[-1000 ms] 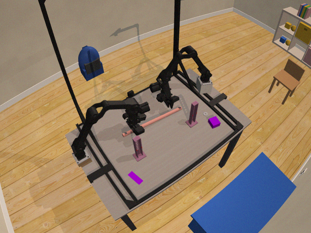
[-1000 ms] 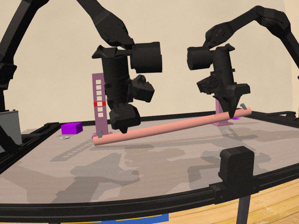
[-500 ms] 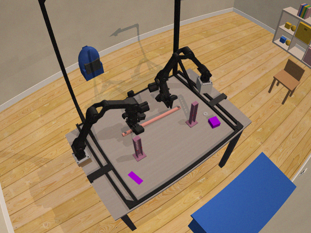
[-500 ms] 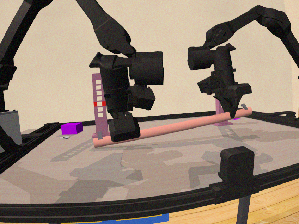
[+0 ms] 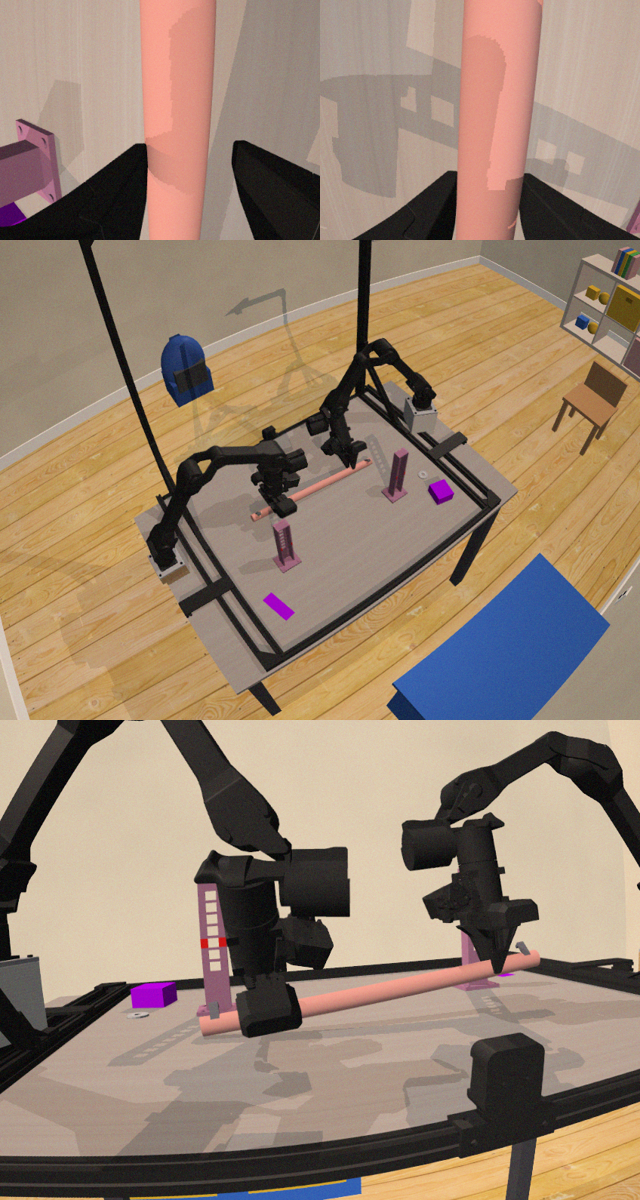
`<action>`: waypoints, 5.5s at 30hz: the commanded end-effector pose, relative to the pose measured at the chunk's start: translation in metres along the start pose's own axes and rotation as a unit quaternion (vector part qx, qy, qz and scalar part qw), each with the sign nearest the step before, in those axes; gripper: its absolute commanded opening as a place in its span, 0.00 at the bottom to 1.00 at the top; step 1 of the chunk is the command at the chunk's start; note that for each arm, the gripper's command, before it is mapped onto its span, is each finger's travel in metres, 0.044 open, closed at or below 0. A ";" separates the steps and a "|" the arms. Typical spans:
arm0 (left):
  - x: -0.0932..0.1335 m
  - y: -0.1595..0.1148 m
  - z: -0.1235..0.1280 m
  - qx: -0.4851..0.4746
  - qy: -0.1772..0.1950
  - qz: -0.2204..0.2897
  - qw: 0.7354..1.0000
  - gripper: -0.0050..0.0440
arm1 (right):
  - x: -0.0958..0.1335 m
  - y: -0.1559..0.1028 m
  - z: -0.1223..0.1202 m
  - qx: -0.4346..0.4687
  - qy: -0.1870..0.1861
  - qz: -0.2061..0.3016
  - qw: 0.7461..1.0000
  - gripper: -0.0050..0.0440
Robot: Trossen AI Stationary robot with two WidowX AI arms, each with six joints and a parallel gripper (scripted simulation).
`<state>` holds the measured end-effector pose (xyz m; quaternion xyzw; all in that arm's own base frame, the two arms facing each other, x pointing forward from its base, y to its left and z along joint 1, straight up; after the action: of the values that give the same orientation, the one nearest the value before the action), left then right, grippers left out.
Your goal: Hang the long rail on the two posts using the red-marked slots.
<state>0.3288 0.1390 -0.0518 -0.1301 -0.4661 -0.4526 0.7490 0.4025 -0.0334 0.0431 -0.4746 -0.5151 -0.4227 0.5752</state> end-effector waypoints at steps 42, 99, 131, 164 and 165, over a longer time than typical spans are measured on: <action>0.001 0.000 0.003 -0.010 0.007 0.014 1.000 0.10 | 0.002 0.000 0.002 0.006 -0.002 -0.013 1.000 0.10; 0.027 0.011 0.016 -0.059 0.029 0.089 0.994 0.10 | -0.034 0.002 0.003 0.006 -0.022 -0.100 0.995 0.35; 0.027 0.009 0.015 -0.059 0.029 0.089 0.994 0.10 | 0.016 -0.012 0.006 0.006 -0.022 -0.100 0.995 1.00; 0.027 0.008 0.014 -0.059 0.028 0.090 0.994 0.10 | -0.017 0.007 0.041 -0.026 -0.262 -0.034 0.964 0.43; 0.027 0.009 0.014 -0.059 0.028 0.090 0.994 0.10 | -0.018 0.007 0.043 -0.027 -0.276 -0.034 0.960 0.43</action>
<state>0.3317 0.1365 -0.0209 -0.2059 -0.4053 -0.4123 0.7896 0.3966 0.0060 0.0262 -0.5587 -0.6455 -0.3234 0.4082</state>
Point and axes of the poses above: on each arm, the point midway between the two fingers, 35 mm back from their tips, its own x axis back along the fingers, its own z axis across the jaws, y = z × x, the point moved 2 cm from there along x, back along the fingers, and after that the axes turned 12 degrees about x, right-handed, at the moved point
